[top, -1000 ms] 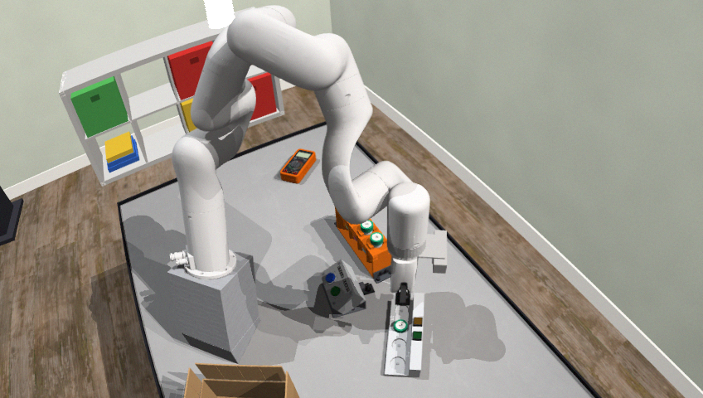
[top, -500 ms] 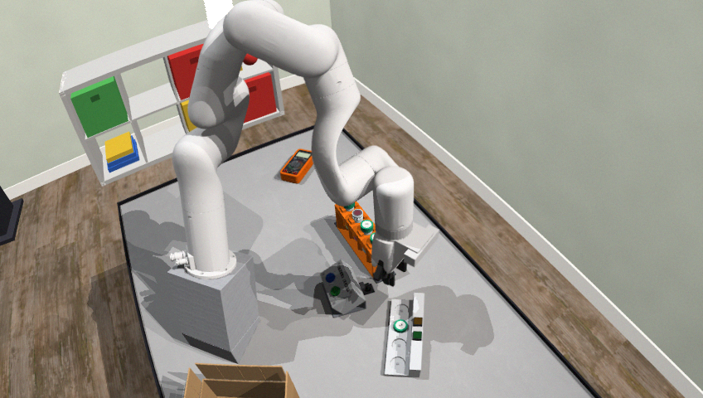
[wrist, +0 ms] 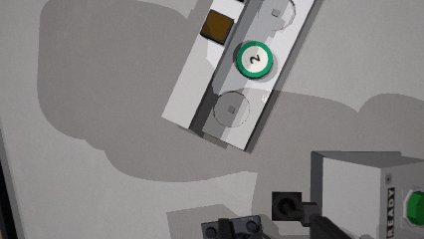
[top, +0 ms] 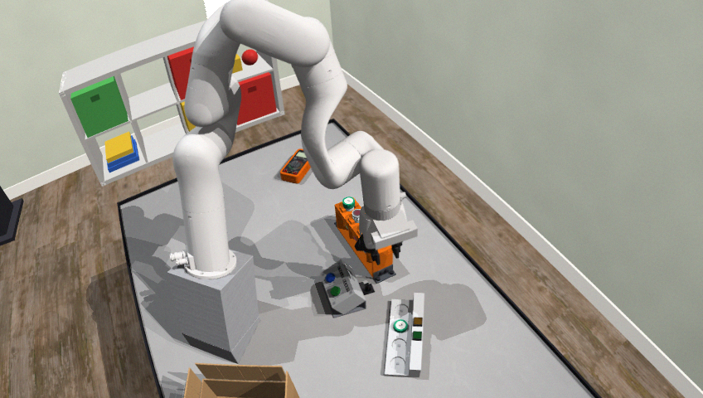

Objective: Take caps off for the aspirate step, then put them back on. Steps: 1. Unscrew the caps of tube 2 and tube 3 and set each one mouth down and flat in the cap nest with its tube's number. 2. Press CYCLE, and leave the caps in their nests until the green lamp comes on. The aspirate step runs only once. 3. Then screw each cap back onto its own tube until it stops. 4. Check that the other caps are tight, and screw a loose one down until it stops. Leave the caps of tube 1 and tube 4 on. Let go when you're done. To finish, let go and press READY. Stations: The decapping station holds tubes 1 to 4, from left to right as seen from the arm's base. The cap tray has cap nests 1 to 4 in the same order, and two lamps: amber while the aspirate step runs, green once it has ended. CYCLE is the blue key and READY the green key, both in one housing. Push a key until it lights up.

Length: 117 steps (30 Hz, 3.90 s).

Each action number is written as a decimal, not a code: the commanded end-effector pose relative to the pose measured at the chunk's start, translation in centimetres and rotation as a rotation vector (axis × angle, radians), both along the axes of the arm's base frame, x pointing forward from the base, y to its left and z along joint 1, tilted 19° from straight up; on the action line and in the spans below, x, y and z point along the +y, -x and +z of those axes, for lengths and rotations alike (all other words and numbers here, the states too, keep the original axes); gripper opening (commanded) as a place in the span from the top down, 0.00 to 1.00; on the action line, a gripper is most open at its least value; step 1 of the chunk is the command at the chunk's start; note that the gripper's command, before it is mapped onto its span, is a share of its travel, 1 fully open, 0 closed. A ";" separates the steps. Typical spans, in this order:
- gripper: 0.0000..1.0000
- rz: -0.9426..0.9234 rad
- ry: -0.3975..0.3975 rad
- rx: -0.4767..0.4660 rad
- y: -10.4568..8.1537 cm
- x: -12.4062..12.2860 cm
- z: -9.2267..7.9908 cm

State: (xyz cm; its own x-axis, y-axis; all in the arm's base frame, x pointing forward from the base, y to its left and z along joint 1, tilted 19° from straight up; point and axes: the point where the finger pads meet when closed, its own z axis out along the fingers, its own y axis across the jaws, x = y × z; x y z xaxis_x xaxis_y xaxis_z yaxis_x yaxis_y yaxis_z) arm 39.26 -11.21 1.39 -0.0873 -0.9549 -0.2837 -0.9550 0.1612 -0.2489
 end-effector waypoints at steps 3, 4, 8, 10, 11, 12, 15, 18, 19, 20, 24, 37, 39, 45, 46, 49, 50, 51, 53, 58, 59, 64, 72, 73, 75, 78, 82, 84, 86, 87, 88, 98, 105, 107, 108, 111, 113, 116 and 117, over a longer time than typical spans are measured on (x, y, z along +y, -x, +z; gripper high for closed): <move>0.54 -0.321 -0.066 0.141 -0.6 3.1 1.1; 0.54 -0.358 -0.077 0.150 -0.6 3.5 1.2; 0.54 -0.505 -0.117 0.186 -0.8 5.0 1.6; 0.54 -0.542 -0.128 0.196 -0.9 5.5 1.7; 0.54 -0.542 -0.128 0.196 -0.9 5.5 1.7; 0.54 -0.582 -0.136 0.211 -1.0 6.3 2.0; 0.54 -0.582 -0.136 0.211 -1.3 8.5 2.6; 0.54 -0.582 -0.136 0.211 -1.5 9.9 3.0; 0.54 -0.582 -0.137 0.211 -1.6 10.6 3.1; 0.54 -0.582 -0.137 0.211 -1.7 11.1 3.3; 0.54 -0.582 -0.137 0.211 -2.0 13.4 3.9; 0.54 -0.582 -0.137 0.211 -2.2 14.3 3.5; 0.54 -0.582 -0.137 0.211 -2.3 14.4 3.0; 0.54 -0.582 -0.137 0.211 -2.6 14.7 1.8; 0.54 -0.582 -0.137 0.211 -2.7 14.7 1.5; 0.54 -0.582 -0.137 0.211 -2.9 14.9 0.7; 0.54 -0.582 -0.137 0.211 -2.9 14.9 0.7; 0.54 -0.582 -0.137 0.211 -2.9 14.9 0.7; 0.54 -0.582 -0.137 0.211 -2.9 14.9 0.7; 0.54 -0.582 -0.137 0.211 -2.9 14.9 0.7; 0.54 -0.582 -0.137 0.211 -2.9 15.0 0.7; 0.54 -0.582 -0.137 0.211 -2.9 15.0 0.6; 0.54 -0.582 -0.137 0.211 -3.0 15.1 0.2; 0.54 -0.582 -0.137 0.211 -3.0 15.1 0.1; 0.54 -0.582 -0.137 0.211 -3.0 15.1 0.0; 0.54 -0.582 -0.137 0.211 -3.1 15.1 -0.1; 0.54 -0.582 -0.137 0.211 -3.1 15.2 -0.2; 0.54 -0.582 -0.137 0.211 -3.1 15.2 -0.2; 0.54 -0.582 -0.137 0.211 -3.1 15.2 -0.2; 1.00 -0.582 -0.137 0.211 -3.1 15.2 -0.2; 1.00 -0.582 -0.137 0.211 -3.1 15.2 -0.2; 1.00 -0.582 -0.137 0.211 -3.1 15.2 -0.2; 1.00 -0.394 -0.085 0.164 -3.1 15.2 -0.2; 1.00 -0.300 -0.060 0.141 -3.1 15.2 -0.2; 1.00 -0.253 -0.047 0.129 -3.1 15.2 -0.2; 1.00 -0.115 -0.009 0.094 -3.1 15.2 -0.2; 1.00 -0.115 -0.009 0.094 -3.1 15.2 -0.2; 1.00 0.028 0.029 0.058 -3.1 15.2 -0.2; 1.00 0.075 0.042 0.046 -3.1 15.2 -0.2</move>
